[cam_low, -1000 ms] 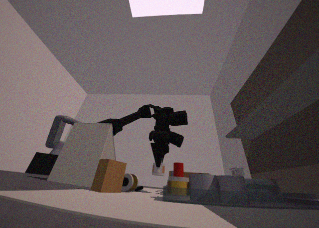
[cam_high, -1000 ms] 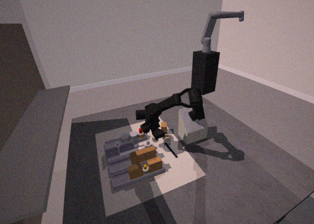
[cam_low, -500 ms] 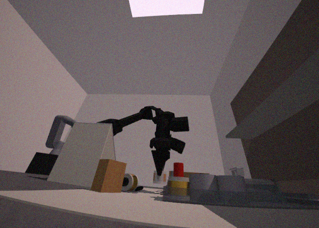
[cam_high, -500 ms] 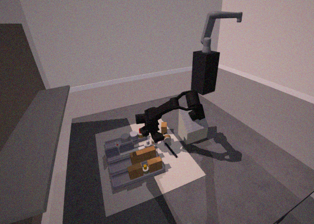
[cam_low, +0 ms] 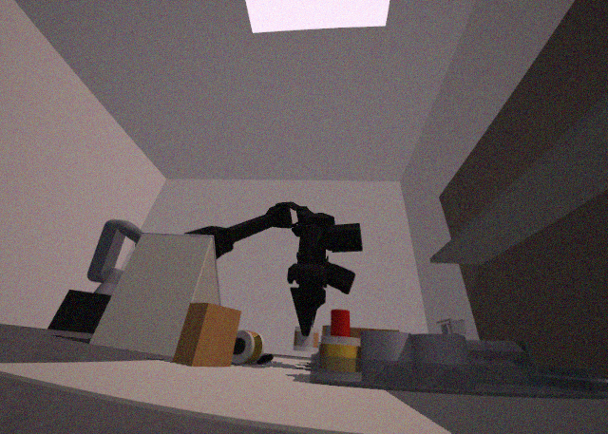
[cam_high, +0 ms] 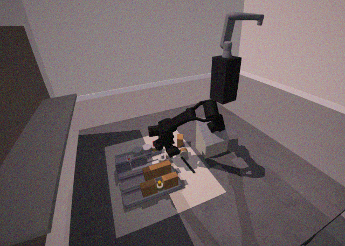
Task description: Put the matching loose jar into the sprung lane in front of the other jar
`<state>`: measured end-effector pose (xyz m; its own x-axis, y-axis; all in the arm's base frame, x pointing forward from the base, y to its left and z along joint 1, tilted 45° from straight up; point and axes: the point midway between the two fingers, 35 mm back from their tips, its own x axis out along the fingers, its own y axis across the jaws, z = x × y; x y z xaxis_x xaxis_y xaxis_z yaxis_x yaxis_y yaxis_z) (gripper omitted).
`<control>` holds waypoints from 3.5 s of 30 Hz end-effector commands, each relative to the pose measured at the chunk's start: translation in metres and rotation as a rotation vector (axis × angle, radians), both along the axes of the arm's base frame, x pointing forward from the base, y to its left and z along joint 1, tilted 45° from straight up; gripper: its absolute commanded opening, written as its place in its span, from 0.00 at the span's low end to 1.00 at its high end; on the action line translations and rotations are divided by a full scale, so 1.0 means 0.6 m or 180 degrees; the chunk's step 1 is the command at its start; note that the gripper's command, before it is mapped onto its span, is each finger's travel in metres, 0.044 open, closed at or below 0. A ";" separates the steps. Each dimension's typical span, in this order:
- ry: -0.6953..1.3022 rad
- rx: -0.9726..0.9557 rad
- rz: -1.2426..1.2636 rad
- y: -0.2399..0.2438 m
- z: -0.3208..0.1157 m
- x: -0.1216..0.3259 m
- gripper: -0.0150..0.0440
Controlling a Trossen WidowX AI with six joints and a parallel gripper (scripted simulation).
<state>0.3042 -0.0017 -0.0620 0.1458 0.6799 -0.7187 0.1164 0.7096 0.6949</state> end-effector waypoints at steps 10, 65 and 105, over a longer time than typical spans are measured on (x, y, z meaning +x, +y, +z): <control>-0.0008 0.0014 -0.0011 -0.001 0.002 0.012 0.25; -0.0014 0.0013 -0.0011 -0.008 0.005 0.051 0.25; -0.0017 0.0013 -0.0011 -0.016 0.013 0.077 0.25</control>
<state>0.3398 -0.0077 -0.0589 0.1274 0.6845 -0.7178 0.1321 0.7055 0.6962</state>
